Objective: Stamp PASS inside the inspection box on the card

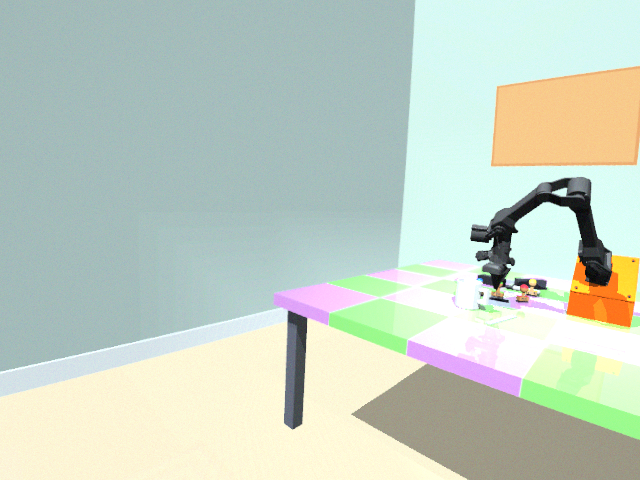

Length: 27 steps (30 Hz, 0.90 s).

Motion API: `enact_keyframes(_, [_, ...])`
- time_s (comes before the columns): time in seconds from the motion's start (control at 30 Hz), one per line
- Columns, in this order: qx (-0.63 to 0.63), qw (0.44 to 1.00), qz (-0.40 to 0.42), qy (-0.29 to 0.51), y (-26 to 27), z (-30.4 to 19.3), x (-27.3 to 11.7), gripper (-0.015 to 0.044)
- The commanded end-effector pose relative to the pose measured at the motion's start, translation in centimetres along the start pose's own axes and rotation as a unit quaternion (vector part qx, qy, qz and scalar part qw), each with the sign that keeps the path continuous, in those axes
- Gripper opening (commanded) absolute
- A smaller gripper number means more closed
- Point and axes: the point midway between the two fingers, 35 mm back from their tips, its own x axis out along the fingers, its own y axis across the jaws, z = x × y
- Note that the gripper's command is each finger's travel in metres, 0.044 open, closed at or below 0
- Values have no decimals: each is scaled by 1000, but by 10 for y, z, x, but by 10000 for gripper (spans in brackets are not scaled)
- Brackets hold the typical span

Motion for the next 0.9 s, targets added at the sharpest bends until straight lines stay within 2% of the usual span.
enact_keyframes(0.0, [-2,1000,-1,-3,0,2,-7,0])
enact_keyframes(0.87, [-2,1000,-1,-3,-4,2,-47,0])
